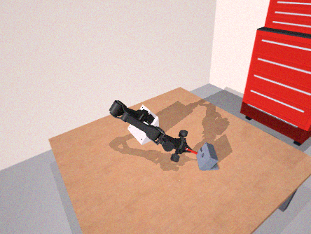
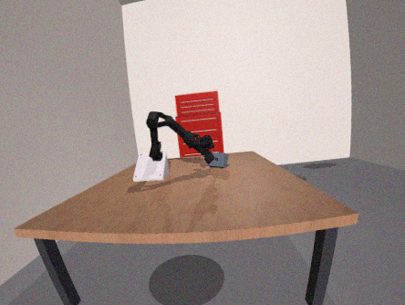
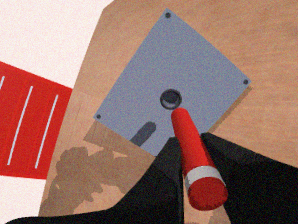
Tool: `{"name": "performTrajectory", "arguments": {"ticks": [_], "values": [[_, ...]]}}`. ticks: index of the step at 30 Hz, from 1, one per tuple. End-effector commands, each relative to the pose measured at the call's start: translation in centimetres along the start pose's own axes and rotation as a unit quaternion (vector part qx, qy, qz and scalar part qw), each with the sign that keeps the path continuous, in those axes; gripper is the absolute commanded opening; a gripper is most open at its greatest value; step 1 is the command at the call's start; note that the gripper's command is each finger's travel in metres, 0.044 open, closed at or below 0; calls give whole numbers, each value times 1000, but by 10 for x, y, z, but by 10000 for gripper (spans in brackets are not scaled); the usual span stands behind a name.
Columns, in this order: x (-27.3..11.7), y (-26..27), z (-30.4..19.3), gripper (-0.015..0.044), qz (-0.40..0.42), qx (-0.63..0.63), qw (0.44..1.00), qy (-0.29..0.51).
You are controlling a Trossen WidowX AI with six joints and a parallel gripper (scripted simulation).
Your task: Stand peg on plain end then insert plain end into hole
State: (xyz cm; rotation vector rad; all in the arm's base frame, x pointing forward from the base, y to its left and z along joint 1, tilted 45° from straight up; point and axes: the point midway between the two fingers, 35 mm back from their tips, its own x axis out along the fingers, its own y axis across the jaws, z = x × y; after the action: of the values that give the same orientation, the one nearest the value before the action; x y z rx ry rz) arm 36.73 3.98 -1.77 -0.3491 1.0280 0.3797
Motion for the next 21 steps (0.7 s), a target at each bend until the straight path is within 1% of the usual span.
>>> {"name": "performTrajectory", "arguments": {"ticks": [1, 21], "values": [[5, 1, 1, 0, 5, 4, 1000, -5], [22, 1, 1, 0, 10, 0, 1000, -11]]}}
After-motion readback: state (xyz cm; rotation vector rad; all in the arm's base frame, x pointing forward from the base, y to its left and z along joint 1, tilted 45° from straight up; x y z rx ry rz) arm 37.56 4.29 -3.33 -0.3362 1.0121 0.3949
